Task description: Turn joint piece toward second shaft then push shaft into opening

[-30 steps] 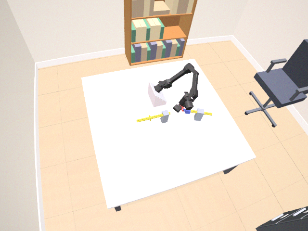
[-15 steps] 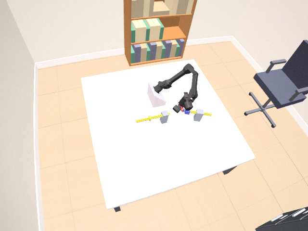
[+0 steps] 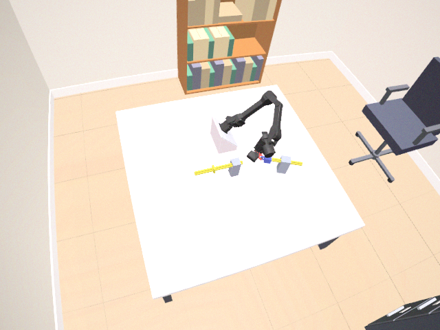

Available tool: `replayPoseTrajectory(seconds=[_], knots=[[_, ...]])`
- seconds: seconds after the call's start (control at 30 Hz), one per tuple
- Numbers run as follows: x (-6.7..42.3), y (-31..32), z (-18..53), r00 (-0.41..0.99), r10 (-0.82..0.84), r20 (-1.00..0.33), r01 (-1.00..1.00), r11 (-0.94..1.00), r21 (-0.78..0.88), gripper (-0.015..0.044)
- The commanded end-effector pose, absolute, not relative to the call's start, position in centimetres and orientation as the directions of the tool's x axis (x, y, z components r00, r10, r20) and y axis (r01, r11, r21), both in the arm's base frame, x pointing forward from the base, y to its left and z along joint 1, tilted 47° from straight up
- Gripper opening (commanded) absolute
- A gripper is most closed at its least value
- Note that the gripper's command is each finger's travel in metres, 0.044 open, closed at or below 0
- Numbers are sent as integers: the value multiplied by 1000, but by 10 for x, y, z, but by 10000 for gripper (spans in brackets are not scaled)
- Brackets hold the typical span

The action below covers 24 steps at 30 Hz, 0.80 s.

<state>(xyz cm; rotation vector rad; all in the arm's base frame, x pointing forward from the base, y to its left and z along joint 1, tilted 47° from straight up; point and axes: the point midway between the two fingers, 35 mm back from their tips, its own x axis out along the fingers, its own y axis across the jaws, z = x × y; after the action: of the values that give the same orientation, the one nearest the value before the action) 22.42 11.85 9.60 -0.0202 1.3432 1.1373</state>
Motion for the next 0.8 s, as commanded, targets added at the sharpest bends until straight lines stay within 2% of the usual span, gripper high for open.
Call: replayPoseTrajectory(seconds=[0.0,0.77], knots=[[226,118,93,-160,636,-755,-696,470,543,0],[240,115,81,-57,705,-707,-916,245,318,0]])
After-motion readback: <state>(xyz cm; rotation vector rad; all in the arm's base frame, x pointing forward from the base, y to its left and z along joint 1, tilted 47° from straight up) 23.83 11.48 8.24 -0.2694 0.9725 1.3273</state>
